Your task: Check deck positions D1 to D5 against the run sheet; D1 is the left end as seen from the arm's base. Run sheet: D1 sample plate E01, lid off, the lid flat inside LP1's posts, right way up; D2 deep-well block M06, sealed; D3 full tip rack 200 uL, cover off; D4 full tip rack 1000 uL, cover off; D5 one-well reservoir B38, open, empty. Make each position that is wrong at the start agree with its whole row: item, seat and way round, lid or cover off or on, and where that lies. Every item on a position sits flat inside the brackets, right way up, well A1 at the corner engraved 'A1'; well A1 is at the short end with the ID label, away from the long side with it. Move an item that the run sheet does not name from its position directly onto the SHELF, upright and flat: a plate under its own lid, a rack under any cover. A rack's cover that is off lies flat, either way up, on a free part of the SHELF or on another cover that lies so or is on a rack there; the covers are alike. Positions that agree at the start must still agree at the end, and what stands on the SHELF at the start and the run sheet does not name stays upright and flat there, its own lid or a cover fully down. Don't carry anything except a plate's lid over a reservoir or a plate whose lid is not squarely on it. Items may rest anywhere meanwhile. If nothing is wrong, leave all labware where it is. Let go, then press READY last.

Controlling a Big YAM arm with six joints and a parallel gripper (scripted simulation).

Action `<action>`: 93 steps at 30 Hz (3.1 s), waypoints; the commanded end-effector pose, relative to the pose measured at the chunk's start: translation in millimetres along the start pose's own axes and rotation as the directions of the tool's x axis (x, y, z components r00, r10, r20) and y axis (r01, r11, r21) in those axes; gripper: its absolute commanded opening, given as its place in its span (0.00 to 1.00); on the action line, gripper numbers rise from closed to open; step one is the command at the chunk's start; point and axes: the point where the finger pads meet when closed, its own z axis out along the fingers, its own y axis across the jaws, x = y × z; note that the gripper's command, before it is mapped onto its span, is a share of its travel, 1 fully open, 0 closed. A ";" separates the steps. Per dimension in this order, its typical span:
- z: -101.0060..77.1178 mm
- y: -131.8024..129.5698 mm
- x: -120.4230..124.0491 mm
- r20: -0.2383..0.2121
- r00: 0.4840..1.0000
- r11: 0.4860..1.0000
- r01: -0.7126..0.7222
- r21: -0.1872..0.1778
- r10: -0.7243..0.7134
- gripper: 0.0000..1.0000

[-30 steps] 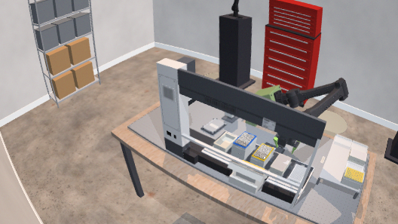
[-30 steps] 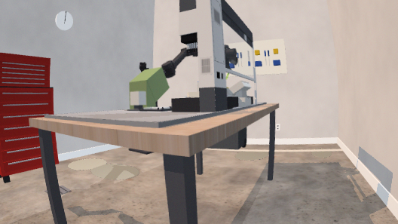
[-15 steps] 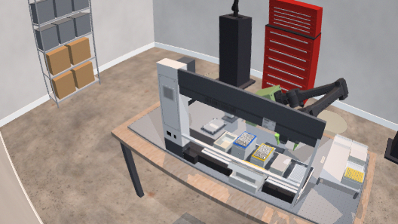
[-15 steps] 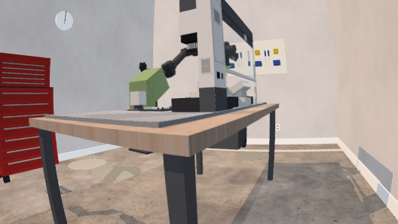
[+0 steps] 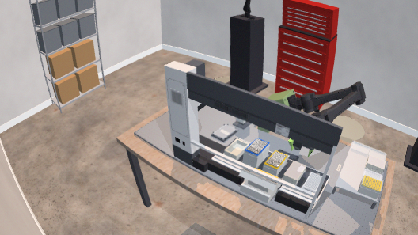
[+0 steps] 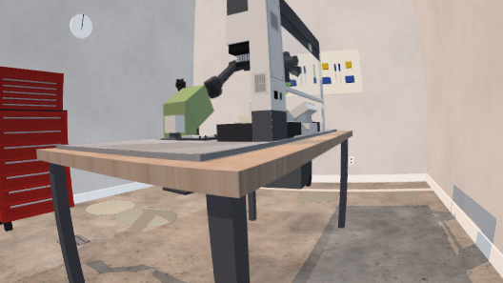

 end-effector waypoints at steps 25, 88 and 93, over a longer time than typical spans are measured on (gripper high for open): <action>-16.8 -0.4 -7.4 0.035 0.999 1.000 0.003 0.004 -0.003 1.00; -5.2 -1.7 158.9 0.010 0.508 0.508 -0.861 -0.014 0.861 0.00; -9.3 2.9 154.5 0.017 0.435 0.435 -0.900 -0.022 0.900 0.00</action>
